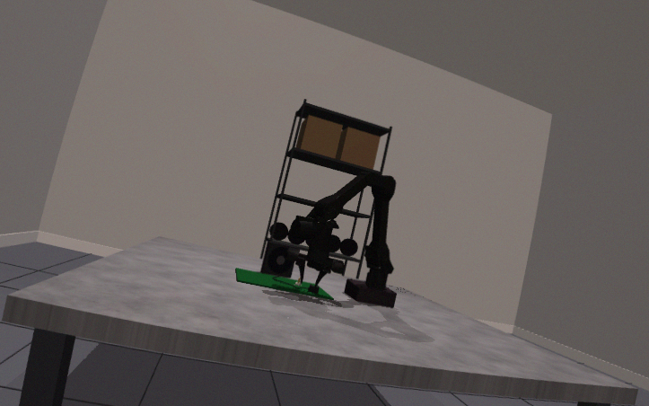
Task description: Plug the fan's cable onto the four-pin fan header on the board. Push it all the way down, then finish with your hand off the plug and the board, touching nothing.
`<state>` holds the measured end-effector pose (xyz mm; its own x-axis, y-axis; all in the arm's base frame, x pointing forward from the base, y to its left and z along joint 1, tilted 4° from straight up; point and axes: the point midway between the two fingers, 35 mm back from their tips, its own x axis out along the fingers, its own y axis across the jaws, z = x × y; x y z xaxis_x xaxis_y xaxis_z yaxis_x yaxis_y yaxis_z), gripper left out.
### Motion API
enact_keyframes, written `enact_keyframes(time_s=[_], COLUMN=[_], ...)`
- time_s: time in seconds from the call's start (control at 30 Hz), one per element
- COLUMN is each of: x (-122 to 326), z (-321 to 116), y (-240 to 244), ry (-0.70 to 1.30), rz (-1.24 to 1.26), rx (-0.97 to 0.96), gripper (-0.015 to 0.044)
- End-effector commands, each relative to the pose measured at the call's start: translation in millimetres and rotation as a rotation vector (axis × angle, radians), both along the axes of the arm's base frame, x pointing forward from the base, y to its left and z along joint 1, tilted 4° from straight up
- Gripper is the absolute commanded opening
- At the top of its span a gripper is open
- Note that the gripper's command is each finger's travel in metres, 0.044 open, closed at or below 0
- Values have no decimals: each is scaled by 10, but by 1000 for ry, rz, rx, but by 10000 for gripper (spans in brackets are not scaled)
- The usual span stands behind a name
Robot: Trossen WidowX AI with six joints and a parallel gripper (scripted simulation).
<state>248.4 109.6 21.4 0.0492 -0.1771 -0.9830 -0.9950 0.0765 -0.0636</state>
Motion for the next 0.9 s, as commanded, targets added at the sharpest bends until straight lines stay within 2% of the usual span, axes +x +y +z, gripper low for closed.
enact_keyframes(time_s=[0.0, 0.5, 0.87], x=[-5, -5, 0], z=[-112, -112, 289], y=[13, 13, -58], ry=[11, 11, 4], rz=[-6, -6, 2], rx=[3, 3, 116], gripper=[210, 210, 205])
